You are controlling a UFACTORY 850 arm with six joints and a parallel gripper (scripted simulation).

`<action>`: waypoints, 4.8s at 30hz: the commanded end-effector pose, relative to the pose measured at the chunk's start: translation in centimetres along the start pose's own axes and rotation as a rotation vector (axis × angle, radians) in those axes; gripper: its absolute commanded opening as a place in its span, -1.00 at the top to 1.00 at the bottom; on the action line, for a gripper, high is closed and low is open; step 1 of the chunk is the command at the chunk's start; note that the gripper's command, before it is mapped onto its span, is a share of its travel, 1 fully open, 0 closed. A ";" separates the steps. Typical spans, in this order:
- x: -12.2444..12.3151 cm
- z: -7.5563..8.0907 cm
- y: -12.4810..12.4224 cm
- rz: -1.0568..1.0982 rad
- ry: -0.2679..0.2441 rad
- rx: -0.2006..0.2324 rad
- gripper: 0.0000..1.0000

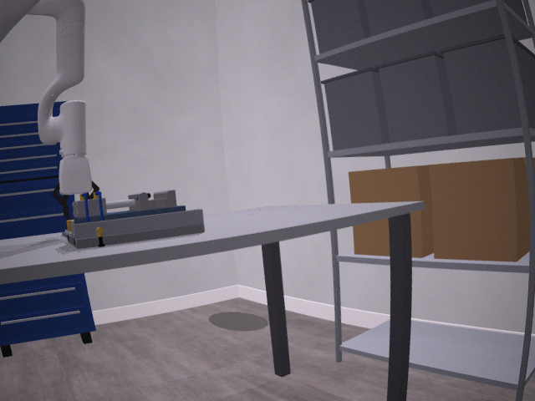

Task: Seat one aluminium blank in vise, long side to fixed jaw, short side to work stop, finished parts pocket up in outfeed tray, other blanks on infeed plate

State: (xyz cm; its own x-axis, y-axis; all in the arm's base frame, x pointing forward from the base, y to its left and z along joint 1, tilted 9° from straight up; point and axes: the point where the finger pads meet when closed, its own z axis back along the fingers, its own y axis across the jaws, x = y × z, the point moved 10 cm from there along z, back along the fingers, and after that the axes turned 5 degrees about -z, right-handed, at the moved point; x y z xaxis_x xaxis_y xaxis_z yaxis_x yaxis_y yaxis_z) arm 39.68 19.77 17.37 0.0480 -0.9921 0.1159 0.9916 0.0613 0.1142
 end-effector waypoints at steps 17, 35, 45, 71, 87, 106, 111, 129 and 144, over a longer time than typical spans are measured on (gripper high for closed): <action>-0.1 0.0 0.1 0.000 0.001 0.001 -0.37; -0.1 0.0 0.1 0.000 0.001 0.001 -0.37; -0.1 -0.3 0.1 0.000 0.001 0.001 -0.37; -0.1 -1.4 0.1 0.000 0.001 0.001 -0.37; -0.1 -1.7 0.1 0.000 0.001 0.001 -0.37; -0.1 -1.7 0.1 0.000 0.001 0.001 1.00; -0.1 -1.7 0.1 0.000 0.001 0.001 1.00; -0.1 -1.7 0.1 0.000 0.001 0.001 1.00; -0.1 -1.7 0.1 0.000 0.001 0.001 1.00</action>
State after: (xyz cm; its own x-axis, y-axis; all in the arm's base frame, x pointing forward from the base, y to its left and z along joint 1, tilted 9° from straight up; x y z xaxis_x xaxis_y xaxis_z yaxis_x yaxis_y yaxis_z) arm 39.95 19.62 15.70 0.0480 -0.9921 0.1158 0.9915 0.0613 0.1144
